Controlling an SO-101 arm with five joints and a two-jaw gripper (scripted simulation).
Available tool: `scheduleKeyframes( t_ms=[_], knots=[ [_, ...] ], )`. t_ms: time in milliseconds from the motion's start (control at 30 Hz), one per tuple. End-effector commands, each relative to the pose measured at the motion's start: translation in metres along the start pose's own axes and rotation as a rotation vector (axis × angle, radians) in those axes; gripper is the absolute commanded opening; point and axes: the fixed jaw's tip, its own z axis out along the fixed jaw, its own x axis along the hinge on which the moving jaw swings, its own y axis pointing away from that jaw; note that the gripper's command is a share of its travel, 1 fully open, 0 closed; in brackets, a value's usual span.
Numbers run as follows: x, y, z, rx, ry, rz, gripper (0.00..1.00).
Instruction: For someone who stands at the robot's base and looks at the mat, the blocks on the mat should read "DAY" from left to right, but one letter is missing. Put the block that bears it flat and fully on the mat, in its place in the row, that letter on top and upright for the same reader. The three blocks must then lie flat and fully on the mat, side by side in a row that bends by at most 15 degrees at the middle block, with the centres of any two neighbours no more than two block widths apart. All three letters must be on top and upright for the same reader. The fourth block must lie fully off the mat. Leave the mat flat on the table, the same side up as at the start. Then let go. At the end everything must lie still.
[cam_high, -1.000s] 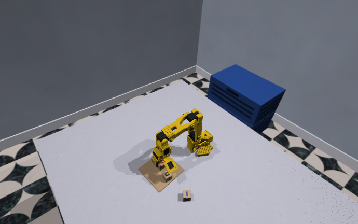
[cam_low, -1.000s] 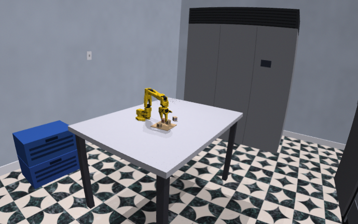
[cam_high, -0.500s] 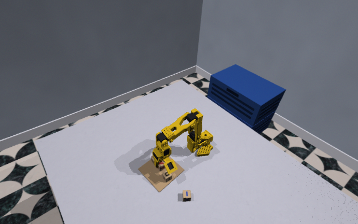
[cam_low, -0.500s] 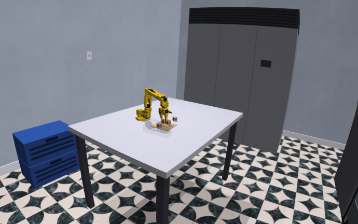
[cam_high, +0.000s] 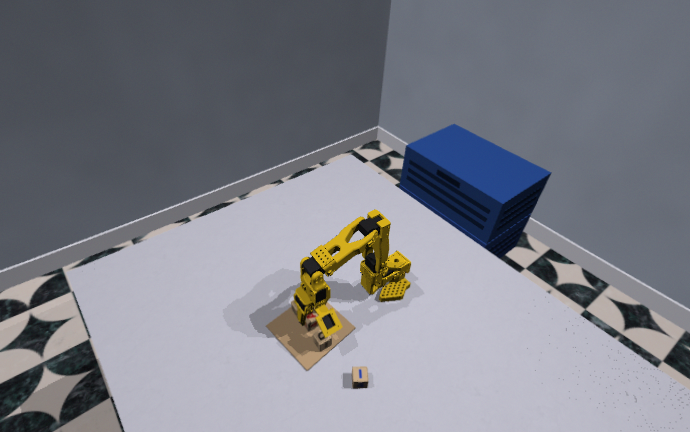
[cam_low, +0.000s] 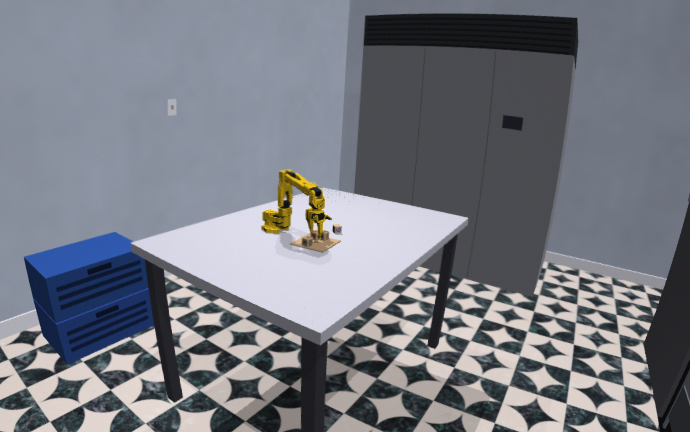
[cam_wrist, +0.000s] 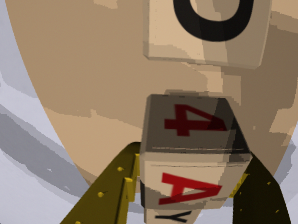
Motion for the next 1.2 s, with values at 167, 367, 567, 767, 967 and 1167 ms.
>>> scheduleKeyframes(
  t_ms=[167, 367, 567, 767, 967, 1167],
  knots=[
    [0.0002, -0.0065, -0.0017, 0.048, -0.001, 0.001, 0.0],
    [0.0002, -0.0065, -0.0009, 0.048, -0.001, 0.001, 0.0],
    [0.0002, -0.0066, 0.0005, 0.048, -0.001, 0.001, 0.0],
    [0.0002, -0.0067, 0.0032, 0.048, -0.001, 0.001, 0.0],
    [0.0002, -0.0067, 0.0034, 0.048, -0.001, 0.001, 0.0],
    [0.0002, -0.0067, 0.0034, 0.048, -0.001, 0.001, 0.08]
  ],
)
